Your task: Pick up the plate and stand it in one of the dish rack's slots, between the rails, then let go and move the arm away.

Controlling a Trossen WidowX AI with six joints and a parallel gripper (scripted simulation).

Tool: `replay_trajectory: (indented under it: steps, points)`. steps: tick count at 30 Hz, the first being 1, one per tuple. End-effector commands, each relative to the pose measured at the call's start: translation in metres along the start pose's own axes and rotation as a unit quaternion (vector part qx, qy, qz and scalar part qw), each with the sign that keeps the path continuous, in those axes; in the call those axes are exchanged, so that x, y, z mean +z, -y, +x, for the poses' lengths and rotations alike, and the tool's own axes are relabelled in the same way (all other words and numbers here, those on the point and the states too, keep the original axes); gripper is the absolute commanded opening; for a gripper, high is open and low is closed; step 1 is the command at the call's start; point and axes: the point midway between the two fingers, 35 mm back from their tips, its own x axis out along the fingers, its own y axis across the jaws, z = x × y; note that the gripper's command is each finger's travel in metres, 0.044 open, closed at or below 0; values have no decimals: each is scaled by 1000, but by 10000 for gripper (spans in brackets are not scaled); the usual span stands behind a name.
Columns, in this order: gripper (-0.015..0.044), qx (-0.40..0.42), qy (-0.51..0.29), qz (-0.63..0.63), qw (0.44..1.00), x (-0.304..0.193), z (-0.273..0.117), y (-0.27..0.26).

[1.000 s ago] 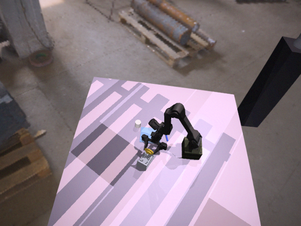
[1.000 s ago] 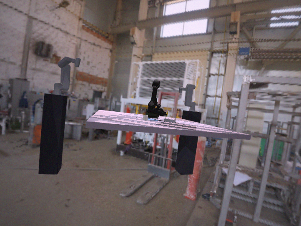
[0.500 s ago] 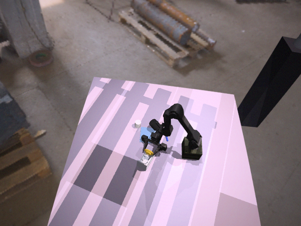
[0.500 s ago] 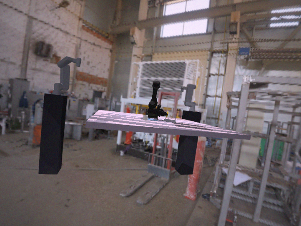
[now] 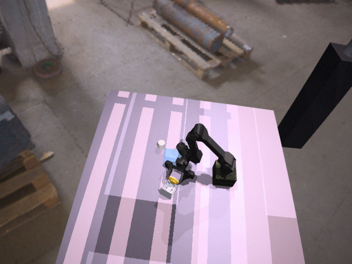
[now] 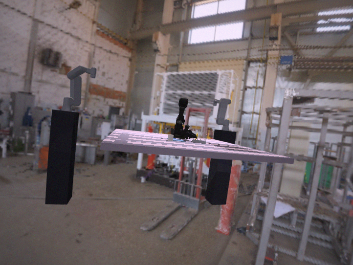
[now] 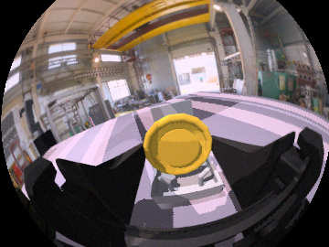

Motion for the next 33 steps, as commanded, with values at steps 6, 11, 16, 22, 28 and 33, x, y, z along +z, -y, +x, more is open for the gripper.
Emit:
replay_trajectory:
  steps: [6, 11, 16, 22, 28, 33]
  points:
    - [0, 0, 0, 0, 1000, 1, 0, 0]
    - [79, 0, 0, 0, 1000, 1, 0, 0]
    - [210, 0, 0, 0, 1000, 1, 0, 0]
    - [367, 0, 0, 0, 1000, 1, 0, 0]
    - [400, 0, 0, 0, 1000, 1, 0, 0]
    - [400, -3, 6, -13, 1000, 28, -3, 2]
